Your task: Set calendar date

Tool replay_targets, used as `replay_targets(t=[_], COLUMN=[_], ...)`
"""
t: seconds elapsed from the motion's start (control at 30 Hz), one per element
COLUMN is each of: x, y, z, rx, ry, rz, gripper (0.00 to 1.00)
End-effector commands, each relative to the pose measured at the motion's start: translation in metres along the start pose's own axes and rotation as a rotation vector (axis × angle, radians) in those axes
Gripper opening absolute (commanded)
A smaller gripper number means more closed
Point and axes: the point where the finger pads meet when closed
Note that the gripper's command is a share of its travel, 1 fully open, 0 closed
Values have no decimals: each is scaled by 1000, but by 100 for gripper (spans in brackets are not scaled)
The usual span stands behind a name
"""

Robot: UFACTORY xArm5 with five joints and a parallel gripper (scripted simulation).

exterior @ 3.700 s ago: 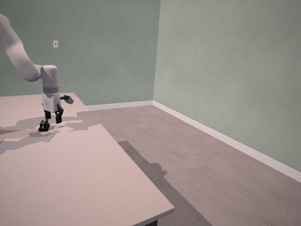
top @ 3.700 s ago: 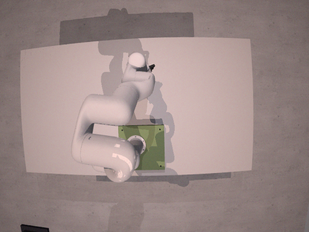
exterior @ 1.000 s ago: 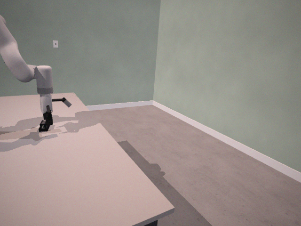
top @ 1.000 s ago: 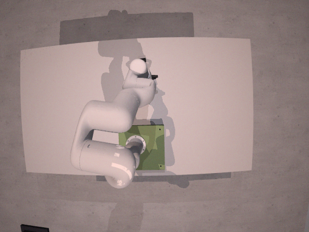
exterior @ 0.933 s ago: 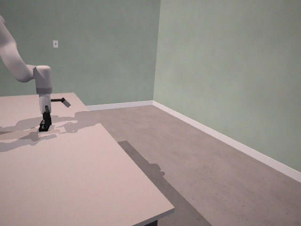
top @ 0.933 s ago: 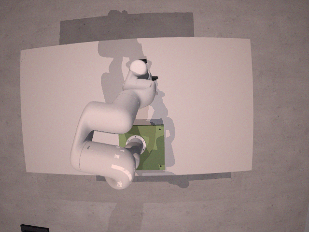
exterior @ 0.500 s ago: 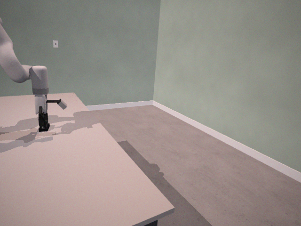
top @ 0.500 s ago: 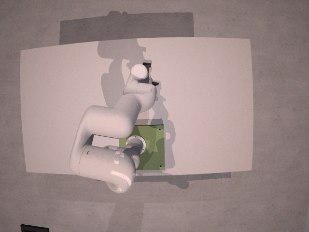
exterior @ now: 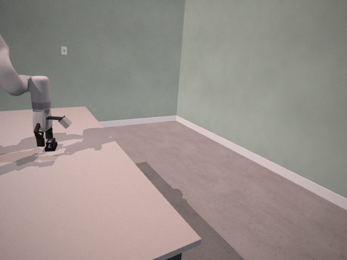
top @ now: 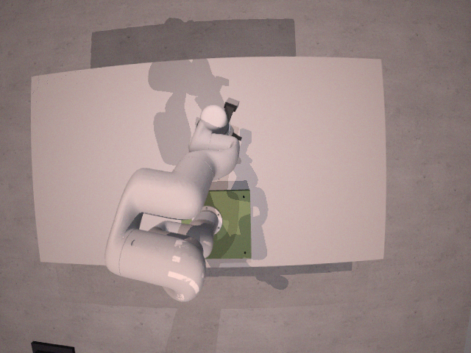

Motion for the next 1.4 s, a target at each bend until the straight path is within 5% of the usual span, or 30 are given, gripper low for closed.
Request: replay_targets(t=[0.0, 0.23, 0.47, 0.77, 1.0, 1.37], x=[-3, -15, -22, -34, -41, -52], y=[1, 0, 0, -1, -1, -4], z=[2, 9, 14, 21, 26, 32], rx=[1, 1, 2, 2, 2, 2], ry=[-105, -127, -367, -388, -628, -629], rz=[4, 4, 4, 4, 3, 3], gripper=[100, 100, 100, 100, 100, 100])
Point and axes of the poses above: the point where the finger pads meet when closed, its own y axis back along the fingers, its own z axis across the jaws, x = y × z, and after that the axes turned 2 degrees about y, right-handed
